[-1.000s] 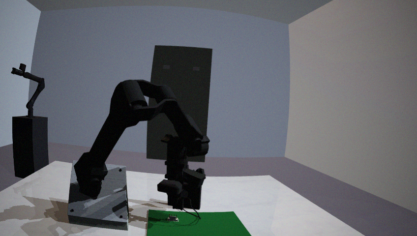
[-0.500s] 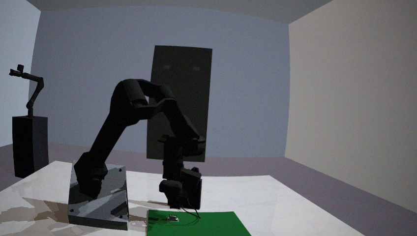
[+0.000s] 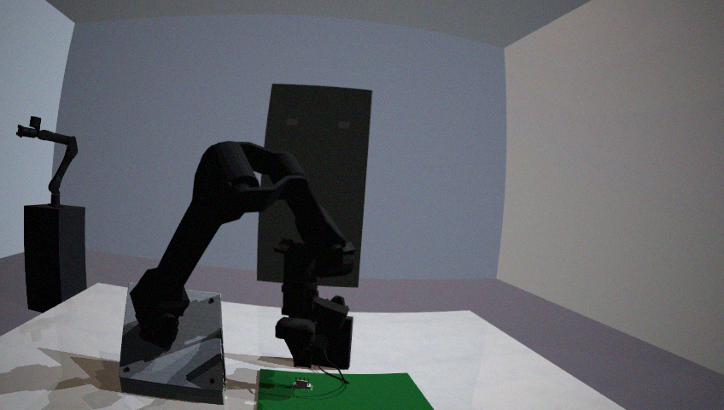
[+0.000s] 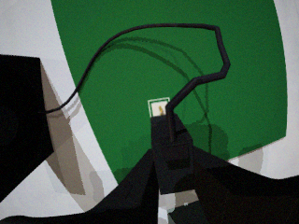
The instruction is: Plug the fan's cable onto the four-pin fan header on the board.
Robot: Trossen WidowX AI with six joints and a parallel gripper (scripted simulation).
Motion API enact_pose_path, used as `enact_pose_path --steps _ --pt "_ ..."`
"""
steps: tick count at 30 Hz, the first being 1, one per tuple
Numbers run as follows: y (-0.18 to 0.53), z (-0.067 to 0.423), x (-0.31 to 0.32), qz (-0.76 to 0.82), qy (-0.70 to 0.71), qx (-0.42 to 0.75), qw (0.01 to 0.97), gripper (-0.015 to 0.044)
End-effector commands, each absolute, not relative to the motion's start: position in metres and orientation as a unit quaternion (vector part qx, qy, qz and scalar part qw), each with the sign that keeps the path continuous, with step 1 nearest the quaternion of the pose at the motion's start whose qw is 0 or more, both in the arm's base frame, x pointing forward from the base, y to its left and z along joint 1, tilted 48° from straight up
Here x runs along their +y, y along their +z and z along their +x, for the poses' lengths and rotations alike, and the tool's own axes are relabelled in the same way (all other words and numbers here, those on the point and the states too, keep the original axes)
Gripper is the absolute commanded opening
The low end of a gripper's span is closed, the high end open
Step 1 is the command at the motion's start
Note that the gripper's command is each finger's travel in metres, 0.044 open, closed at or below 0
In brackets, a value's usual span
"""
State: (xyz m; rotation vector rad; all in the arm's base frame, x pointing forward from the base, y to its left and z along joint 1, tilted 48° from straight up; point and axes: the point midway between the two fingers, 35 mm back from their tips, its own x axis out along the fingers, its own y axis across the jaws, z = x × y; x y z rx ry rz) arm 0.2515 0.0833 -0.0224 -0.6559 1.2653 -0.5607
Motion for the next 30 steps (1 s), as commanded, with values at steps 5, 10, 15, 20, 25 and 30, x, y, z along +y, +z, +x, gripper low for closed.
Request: enact_pose_path --steps 5,10,15,20,25,30 --pt "-0.027 0.252 0.079 -0.292 -0.254 0.573 0.722 0.0" --pt "-0.037 0.255 0.068 -0.292 -0.255 0.572 0.723 0.0" --pt "-0.037 0.255 0.068 -0.292 -0.255 0.572 0.723 0.0" --pt "-0.036 0.256 0.068 -0.295 -0.252 0.574 0.721 0.0" --pt "-0.036 0.256 0.068 -0.296 -0.251 0.574 0.721 0.0" --pt "-0.036 0.257 0.068 -0.296 -0.252 0.574 0.721 0.0"
